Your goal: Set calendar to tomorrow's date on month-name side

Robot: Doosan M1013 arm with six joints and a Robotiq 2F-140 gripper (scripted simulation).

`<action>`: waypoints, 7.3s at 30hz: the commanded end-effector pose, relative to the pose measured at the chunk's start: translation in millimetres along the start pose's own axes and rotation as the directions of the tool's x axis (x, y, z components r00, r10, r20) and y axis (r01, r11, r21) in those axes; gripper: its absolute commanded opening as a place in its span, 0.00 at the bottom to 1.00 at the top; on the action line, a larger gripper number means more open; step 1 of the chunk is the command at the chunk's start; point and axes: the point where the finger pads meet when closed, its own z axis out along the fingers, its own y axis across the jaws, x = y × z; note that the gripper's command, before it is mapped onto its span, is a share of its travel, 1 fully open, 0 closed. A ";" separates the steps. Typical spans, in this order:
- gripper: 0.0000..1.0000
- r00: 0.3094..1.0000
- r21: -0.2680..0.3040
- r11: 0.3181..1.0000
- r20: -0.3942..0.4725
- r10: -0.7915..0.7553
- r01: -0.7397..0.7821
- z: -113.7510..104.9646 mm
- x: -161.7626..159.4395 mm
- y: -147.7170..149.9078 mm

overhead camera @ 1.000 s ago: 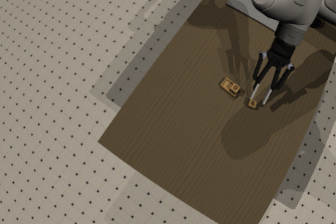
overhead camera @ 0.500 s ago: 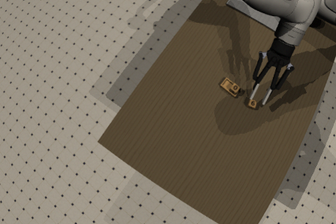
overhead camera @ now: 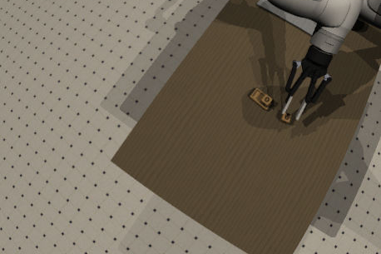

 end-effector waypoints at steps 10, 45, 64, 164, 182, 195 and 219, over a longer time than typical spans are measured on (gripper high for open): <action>0.28 1.000 0.012 1.000 0.007 -0.001 0.001 18.7 18.2 0.4; 0.28 1.000 0.012 1.000 0.007 -0.001 0.001 38.7 37.9 0.1; 0.28 1.000 0.012 1.000 0.007 -0.001 0.001 38.7 37.9 0.1; 0.16 1.000 0.007 1.000 0.008 -0.001 0.001 -10.9 -12.4 2.4; 0.16 1.000 -0.053 0.999 0.001 0.002 -0.002 -9.1 -22.5 21.3; 0.16 0.998 -0.123 0.992 -0.055 0.001 -0.008 -8.4 -24.7 43.6; 0.16 0.979 -0.090 0.996 -0.206 -0.007 -0.012 -9.8 -10.9 33.3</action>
